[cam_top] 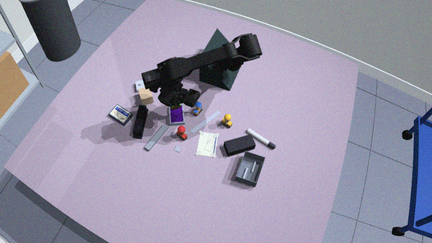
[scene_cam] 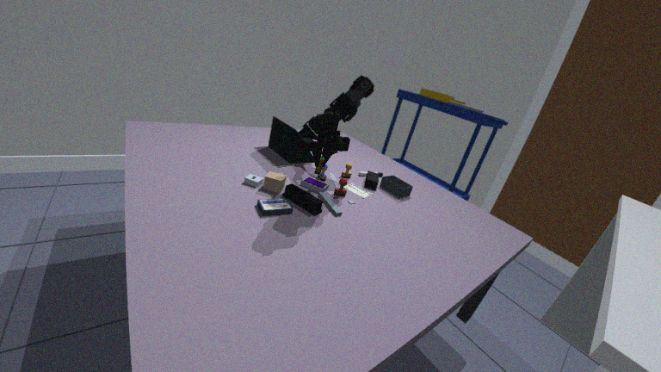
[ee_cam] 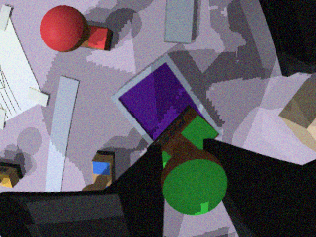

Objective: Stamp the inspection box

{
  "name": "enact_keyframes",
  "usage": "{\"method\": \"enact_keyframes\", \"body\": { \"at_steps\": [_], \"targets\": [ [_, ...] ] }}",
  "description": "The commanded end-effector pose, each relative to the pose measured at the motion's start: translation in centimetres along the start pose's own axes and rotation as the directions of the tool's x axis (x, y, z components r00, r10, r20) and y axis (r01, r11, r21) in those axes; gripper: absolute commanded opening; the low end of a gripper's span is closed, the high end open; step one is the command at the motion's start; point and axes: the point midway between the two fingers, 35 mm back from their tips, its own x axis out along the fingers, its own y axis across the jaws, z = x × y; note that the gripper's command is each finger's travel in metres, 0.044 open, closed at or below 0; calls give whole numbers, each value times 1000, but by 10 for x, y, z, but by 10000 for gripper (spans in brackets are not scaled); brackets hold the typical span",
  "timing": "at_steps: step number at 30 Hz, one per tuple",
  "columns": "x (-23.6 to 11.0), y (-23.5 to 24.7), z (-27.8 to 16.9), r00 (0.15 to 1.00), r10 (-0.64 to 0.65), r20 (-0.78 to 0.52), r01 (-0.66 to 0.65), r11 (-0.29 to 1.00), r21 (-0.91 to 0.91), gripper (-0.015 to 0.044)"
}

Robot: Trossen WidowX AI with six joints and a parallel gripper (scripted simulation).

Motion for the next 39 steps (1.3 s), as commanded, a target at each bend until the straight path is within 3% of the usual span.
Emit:
{"method": "enact_keyframes", "body": {
  "at_steps": [1,39],
  "targets": [
    [3,0,0,1000,2,3,-2,1000,4,0],
    [29,1,0,1000,2,3,-2,1000,9,0]
  ]
}}
